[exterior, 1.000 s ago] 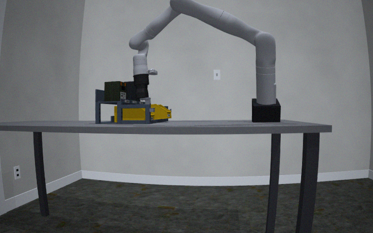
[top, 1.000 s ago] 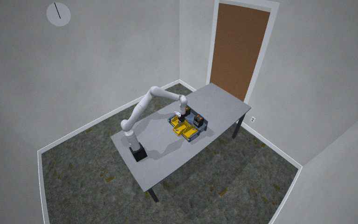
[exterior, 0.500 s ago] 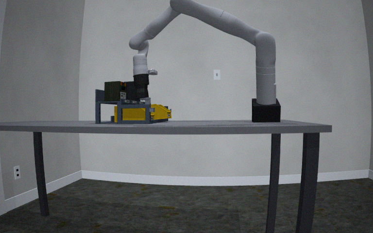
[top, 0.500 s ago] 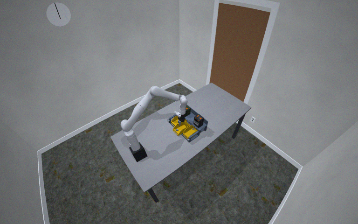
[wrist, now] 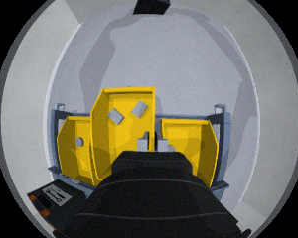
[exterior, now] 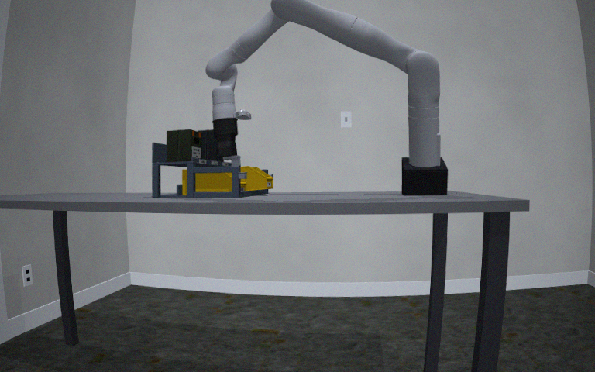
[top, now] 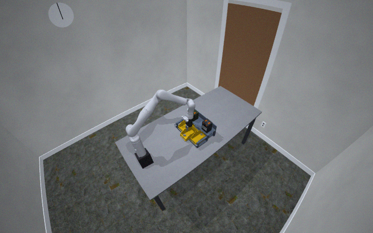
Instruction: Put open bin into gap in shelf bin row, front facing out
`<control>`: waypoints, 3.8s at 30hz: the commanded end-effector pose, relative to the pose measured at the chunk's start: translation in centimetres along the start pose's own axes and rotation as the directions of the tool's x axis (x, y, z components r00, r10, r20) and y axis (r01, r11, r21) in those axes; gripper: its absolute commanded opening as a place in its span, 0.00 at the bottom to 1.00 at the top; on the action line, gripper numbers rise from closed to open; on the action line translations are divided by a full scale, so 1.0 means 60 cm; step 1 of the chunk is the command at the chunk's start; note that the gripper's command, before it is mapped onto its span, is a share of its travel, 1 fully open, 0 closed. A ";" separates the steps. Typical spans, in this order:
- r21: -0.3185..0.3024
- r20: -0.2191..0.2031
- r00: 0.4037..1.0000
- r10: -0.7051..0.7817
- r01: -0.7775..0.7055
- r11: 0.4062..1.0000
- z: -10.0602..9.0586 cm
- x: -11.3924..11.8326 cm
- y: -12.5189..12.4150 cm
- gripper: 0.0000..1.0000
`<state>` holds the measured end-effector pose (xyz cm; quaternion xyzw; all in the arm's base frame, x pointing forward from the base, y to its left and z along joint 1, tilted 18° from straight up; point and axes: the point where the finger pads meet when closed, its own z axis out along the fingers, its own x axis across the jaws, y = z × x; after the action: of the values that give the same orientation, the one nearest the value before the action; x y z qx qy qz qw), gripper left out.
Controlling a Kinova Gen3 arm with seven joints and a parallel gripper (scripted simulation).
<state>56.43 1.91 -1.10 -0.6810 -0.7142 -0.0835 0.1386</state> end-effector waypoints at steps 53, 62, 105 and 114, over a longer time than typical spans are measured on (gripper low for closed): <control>-0.003 0.000 1.000 0.000 0.000 1.000 -0.067 0.000 -0.005 0.32; -0.003 0.000 1.000 0.000 0.000 1.000 -0.088 0.000 -0.007 0.32; -0.003 0.000 1.000 0.000 0.000 1.000 -0.166 0.000 -0.014 0.32; -0.003 0.000 1.000 0.000 0.000 1.000 -0.168 0.000 -0.014 0.32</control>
<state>56.39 -1.20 8.37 -0.6809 -0.7142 -0.0835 0.1387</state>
